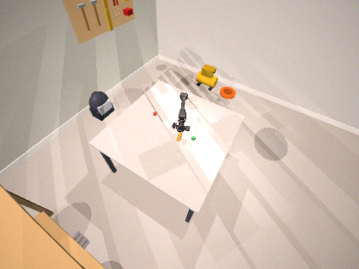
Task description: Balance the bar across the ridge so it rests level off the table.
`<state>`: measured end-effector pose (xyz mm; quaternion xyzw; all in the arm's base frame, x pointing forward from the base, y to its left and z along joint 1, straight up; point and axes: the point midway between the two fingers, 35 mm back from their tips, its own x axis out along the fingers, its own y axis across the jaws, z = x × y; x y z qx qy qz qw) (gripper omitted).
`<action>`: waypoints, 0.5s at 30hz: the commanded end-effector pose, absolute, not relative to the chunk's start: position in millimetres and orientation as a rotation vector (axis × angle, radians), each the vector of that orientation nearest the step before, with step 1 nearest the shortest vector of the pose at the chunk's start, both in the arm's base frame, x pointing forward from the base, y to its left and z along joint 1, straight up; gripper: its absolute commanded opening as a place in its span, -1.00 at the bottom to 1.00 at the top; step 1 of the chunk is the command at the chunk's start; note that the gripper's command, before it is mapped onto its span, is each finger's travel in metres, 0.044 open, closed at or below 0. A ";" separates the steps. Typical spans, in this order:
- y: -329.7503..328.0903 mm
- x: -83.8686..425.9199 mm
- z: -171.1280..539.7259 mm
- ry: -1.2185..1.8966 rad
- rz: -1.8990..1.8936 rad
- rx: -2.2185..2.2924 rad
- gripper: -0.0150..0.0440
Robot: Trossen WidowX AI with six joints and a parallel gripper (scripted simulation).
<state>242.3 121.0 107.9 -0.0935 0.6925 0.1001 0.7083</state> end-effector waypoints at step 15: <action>120.9 242.9 106.0 1.536 0.221 -0.208 -0.49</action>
